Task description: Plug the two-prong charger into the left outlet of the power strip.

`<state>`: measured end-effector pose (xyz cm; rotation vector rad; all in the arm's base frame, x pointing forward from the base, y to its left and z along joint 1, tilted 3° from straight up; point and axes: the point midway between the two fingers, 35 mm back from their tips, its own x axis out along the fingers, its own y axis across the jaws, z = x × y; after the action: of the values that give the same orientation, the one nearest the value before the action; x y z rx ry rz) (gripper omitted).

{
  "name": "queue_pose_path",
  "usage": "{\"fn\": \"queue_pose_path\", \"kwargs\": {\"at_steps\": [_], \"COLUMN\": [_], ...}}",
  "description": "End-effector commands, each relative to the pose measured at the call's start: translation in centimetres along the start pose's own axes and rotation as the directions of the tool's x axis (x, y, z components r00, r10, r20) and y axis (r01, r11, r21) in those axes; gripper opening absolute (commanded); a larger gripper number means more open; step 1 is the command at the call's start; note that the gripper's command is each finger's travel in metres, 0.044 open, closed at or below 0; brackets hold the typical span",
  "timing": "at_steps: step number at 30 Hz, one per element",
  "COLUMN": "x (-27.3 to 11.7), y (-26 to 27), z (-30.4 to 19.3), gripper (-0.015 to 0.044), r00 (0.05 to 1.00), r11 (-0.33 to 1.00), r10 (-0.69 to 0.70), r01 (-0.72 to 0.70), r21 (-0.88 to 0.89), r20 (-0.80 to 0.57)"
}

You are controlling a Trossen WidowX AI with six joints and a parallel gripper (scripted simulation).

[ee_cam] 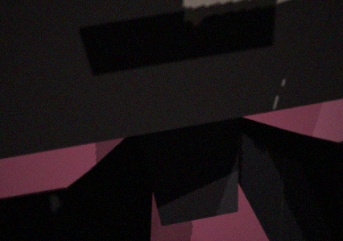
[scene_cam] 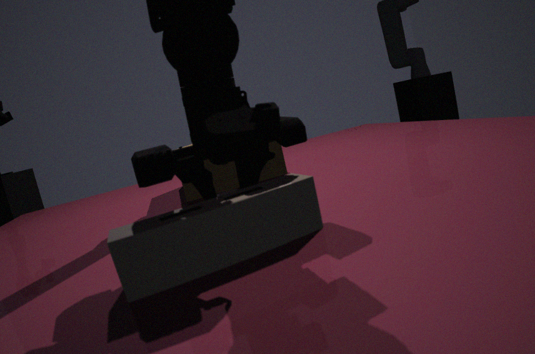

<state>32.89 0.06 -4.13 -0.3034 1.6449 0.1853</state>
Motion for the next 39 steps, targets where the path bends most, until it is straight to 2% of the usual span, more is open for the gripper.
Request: {"fn": "queue_pose_path", "kwargs": {"at_steps": [1, 9, 26, 39], "x": [0.00, 0.00, 0.00, 0.03], "y": [0.00, 0.00, 0.00, 0.00], "z": [0.00, 0.00, 0.00, -0.28], "gripper": [0.0000, 0.0000, 0.0440, 0.0440], "r00": [1.000, 1.000, 1.000, 1.000], "r11": [1.000, 1.000, 1.000, 1.000], "r10": [0.000, 0.000, 0.000, 0.000], "r01": [0.000, 0.000, 0.000, 0.000], "r21": [0.000, 0.000, 0.000, 0.000], "r20": [0.000, 0.000, 0.000, 0.009]}}
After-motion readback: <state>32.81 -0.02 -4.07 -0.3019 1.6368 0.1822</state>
